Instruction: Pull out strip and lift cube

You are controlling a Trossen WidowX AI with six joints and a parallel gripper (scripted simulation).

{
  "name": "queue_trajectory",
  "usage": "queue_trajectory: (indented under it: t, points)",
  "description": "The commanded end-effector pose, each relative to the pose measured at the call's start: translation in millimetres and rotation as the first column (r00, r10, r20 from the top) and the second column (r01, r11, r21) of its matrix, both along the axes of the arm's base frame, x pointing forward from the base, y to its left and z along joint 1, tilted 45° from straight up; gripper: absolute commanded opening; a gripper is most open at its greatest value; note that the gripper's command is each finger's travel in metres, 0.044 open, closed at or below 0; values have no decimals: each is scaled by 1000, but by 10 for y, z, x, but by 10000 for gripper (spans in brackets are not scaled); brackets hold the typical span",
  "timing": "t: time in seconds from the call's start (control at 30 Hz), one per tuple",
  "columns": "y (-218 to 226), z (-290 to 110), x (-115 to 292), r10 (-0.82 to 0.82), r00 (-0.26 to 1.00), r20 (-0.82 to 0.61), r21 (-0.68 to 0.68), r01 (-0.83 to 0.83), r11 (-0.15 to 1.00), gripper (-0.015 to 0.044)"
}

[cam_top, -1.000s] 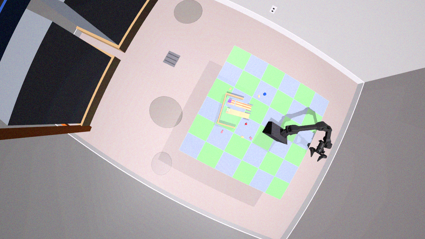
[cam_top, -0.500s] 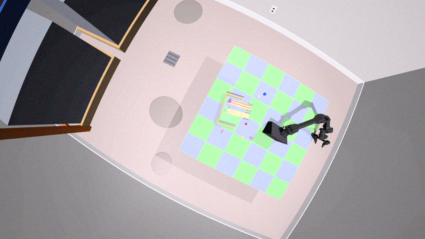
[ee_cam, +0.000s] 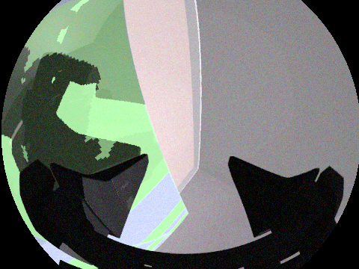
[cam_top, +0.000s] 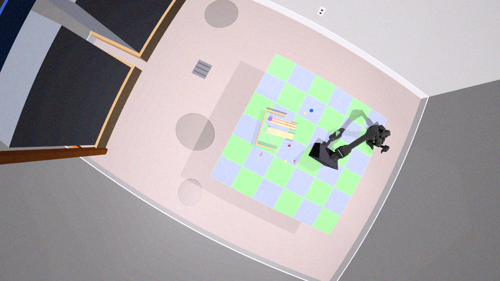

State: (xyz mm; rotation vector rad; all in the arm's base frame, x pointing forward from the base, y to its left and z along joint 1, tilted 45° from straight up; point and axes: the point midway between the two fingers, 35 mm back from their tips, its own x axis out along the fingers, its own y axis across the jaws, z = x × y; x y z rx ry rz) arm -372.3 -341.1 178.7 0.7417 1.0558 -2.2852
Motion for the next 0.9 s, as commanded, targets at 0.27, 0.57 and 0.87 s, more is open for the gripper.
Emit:
queue_trajectory:
  t: [0.27, 0.57, 0.87]
  points:
    - [-658, 746, 1076, 322, 933, -161, -67, -335, 940, 400]
    - [-985, 1204, 2102, 534, 800, -273, -94, -574, 813, 400]
    - [-1100, 1464, 3577, 741, 595, -312, -173, -802, 572, 400]
